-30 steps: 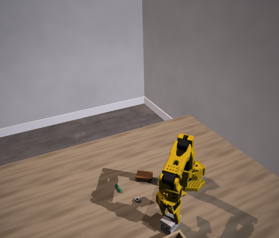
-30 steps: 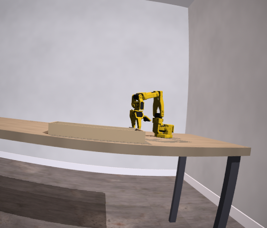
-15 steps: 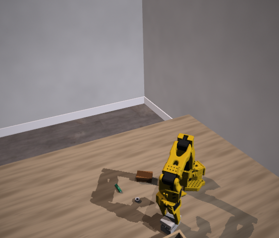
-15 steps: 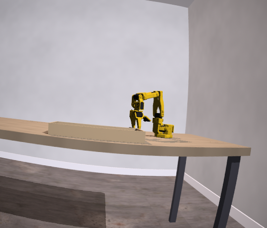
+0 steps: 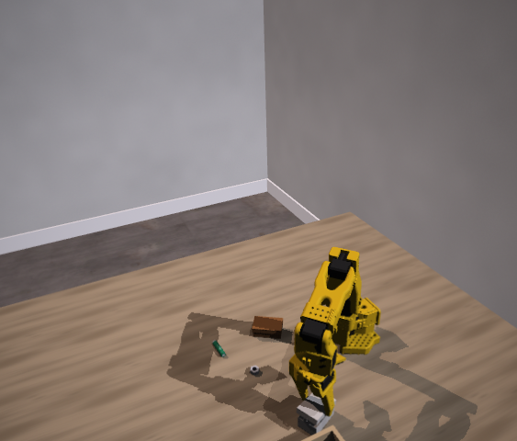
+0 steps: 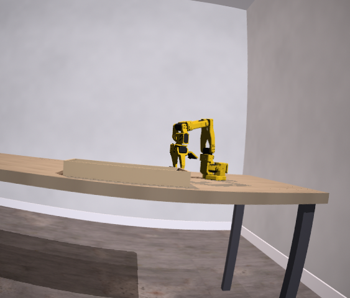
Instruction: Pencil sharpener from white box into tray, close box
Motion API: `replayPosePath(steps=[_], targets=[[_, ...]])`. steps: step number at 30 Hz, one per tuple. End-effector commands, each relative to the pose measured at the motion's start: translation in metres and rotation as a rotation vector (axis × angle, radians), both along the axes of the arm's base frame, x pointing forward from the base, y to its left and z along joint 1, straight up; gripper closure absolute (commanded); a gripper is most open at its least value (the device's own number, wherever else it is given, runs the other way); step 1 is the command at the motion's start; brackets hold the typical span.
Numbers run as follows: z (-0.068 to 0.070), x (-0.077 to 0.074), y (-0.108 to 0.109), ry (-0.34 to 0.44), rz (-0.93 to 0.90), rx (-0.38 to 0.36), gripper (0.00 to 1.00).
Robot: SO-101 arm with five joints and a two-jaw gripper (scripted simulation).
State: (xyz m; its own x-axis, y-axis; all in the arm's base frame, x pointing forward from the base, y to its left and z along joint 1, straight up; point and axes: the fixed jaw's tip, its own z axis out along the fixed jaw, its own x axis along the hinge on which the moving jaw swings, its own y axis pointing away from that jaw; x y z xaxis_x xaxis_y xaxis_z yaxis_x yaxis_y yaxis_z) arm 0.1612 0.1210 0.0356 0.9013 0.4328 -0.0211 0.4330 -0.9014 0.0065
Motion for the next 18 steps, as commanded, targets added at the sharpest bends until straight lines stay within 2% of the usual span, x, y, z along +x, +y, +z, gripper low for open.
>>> replayPosePath(steps=[1, 18], targets=[[0.0019, 0.0007, 0.0027, -0.016, 0.002, 0.015, 0.77], [-0.0013, 0.0014, 0.0001, -0.016, 0.002, 0.015, 0.77]])
